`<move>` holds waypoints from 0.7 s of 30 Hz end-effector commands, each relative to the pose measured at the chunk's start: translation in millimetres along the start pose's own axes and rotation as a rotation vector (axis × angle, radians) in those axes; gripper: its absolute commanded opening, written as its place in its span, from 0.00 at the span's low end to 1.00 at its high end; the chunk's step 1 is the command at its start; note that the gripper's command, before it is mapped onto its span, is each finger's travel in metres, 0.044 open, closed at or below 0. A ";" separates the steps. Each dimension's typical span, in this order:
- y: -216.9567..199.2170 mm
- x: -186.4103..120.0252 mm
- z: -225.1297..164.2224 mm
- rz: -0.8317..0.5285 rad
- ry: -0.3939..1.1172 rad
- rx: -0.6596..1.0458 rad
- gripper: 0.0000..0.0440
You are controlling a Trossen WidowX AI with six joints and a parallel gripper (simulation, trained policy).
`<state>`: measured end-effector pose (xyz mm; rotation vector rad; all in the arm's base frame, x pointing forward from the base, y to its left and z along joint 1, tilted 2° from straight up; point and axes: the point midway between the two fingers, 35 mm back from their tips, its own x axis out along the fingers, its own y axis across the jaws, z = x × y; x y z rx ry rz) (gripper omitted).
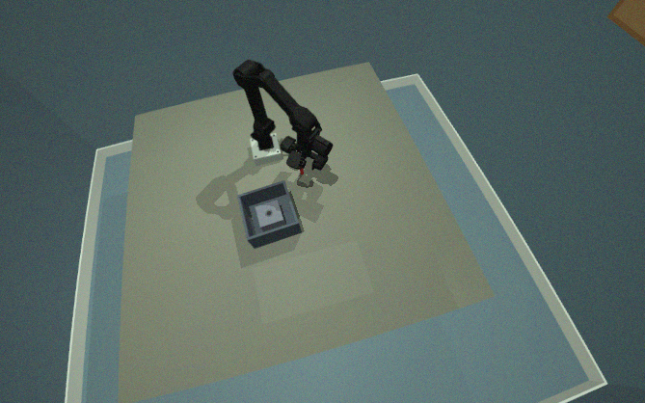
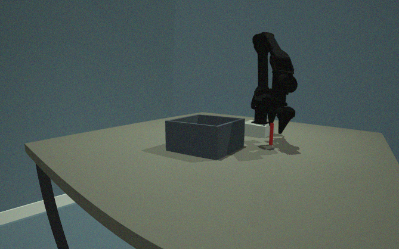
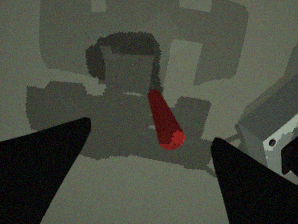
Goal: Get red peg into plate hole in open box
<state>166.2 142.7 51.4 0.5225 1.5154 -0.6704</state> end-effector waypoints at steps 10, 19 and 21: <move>0.4 45.8 4.9 -0.013 -0.040 -0.060 0.70; -1.3 54.7 7.6 -0.059 -0.036 -0.051 0.17; -2.1 55.8 8.3 -0.074 -0.037 -0.049 0.07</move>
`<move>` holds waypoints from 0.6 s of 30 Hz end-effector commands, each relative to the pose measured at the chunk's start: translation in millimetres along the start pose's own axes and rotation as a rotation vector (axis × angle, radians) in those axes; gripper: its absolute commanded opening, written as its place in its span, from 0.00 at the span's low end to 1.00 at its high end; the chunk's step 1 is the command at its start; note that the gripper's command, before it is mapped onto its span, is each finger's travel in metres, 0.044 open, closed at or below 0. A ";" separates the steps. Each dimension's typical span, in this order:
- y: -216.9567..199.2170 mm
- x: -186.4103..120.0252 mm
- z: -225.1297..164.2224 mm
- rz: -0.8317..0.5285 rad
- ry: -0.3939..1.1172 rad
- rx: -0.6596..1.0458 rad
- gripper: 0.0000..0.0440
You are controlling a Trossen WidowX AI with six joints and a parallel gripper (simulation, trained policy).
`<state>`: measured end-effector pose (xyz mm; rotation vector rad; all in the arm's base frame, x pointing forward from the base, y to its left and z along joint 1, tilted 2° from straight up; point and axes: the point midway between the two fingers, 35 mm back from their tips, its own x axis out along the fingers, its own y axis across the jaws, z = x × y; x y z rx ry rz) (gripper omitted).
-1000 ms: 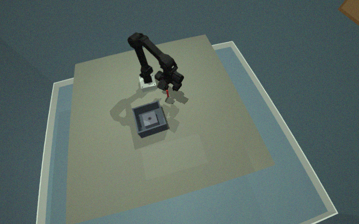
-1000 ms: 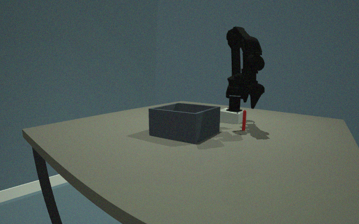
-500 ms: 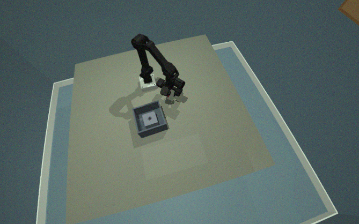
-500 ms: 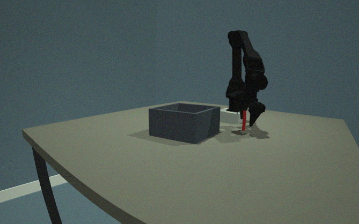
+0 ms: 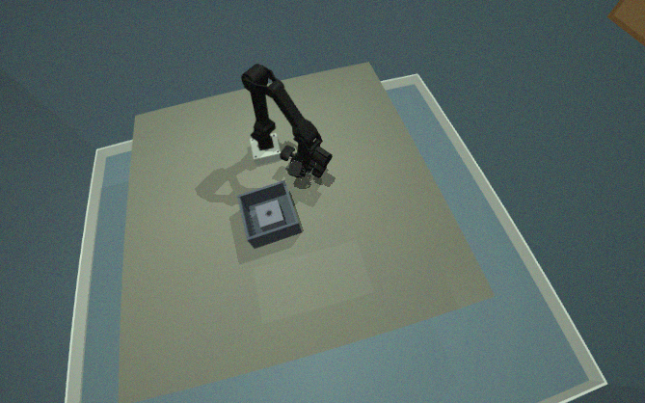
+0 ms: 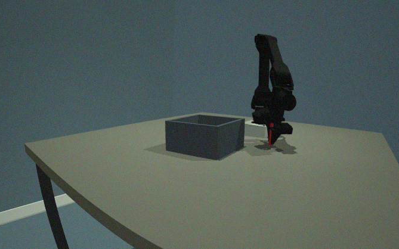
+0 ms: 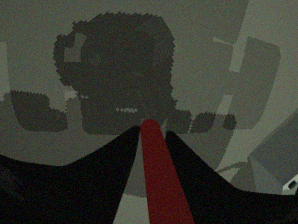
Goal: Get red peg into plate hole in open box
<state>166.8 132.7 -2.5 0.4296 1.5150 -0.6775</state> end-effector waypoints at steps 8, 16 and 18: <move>5.2 -26.1 19.0 -0.001 -0.071 -0.008 0.00; 9.0 -68.3 41.4 0.040 -0.136 0.016 0.00; 9.7 -79.1 48.2 0.051 -0.152 0.032 0.00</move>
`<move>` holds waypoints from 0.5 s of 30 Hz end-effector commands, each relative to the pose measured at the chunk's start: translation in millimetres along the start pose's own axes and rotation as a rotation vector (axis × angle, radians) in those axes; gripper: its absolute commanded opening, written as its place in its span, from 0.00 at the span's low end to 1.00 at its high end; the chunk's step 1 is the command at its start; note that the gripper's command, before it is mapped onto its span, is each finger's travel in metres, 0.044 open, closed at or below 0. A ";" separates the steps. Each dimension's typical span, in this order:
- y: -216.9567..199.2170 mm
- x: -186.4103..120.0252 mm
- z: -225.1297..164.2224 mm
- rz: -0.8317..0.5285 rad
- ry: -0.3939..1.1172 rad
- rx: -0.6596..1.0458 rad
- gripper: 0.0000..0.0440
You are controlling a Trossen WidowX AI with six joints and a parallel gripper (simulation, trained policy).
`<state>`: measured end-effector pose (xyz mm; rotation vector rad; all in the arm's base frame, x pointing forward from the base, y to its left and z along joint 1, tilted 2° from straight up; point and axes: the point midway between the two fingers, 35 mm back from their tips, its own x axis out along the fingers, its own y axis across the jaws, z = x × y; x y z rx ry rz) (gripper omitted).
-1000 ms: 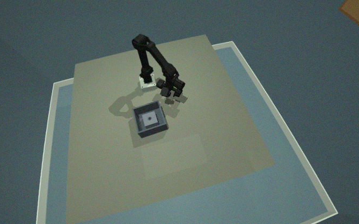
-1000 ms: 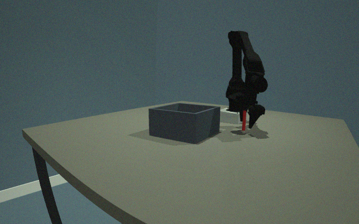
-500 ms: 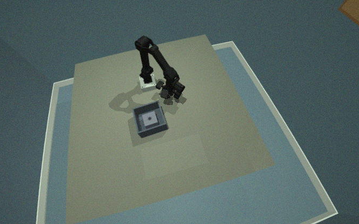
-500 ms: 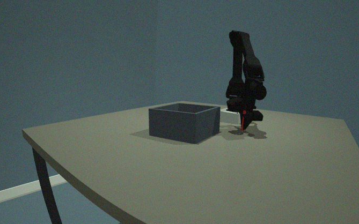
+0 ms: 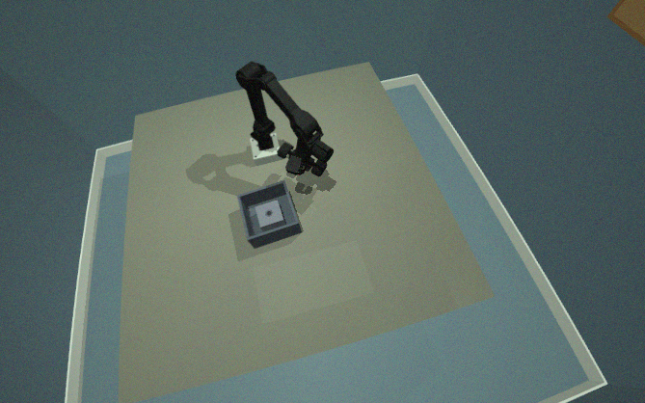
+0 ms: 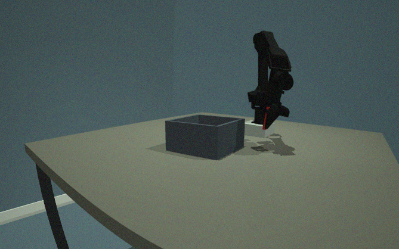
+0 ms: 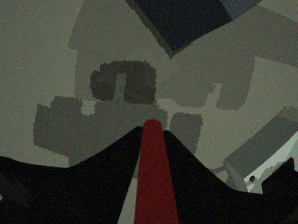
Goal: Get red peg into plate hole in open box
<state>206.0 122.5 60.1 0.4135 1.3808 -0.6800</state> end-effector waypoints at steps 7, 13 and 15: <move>0.4 -37.9 41.8 0.034 -0.076 0.098 0.00; -2.8 -44.4 72.4 0.041 -0.114 0.176 0.00; -4.3 -45.2 82.7 0.041 -0.124 0.199 0.00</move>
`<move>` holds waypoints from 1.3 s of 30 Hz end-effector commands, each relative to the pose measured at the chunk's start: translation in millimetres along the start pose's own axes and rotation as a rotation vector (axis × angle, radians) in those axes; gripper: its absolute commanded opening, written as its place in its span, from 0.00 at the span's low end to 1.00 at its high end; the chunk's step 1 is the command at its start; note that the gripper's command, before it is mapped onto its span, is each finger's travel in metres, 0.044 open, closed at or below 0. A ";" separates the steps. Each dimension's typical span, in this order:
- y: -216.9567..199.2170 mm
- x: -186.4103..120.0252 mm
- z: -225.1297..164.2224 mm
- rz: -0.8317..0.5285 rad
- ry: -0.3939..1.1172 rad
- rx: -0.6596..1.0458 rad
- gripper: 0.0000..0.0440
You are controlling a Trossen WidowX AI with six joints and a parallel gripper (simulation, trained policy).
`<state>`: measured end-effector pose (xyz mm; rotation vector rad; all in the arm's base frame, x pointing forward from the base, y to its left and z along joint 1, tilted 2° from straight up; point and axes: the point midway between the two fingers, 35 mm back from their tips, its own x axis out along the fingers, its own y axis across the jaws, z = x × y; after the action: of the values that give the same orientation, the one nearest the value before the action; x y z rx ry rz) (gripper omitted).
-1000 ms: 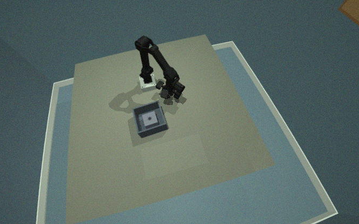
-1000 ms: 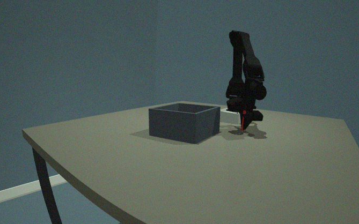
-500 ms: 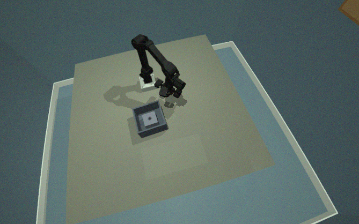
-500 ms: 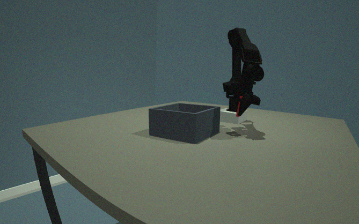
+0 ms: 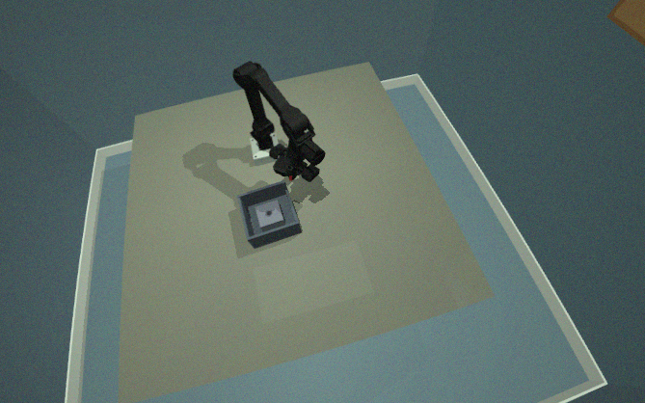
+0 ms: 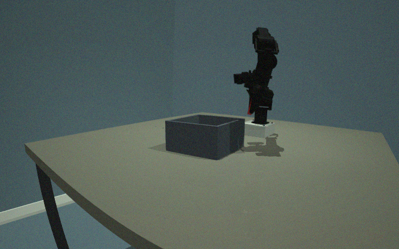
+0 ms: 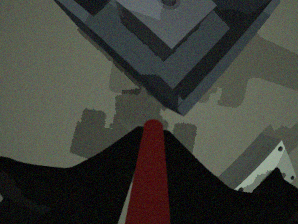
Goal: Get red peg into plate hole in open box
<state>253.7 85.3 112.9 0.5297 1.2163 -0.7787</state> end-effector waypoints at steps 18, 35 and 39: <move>-0.9 33.2 101.5 0.002 -0.062 0.115 0.00; -3.1 83.1 128.3 0.028 0.025 -0.018 0.00; -4.0 94.0 124.3 0.028 0.061 -0.056 0.12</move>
<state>344.1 -30.5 67.8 0.5381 1.2446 -0.7281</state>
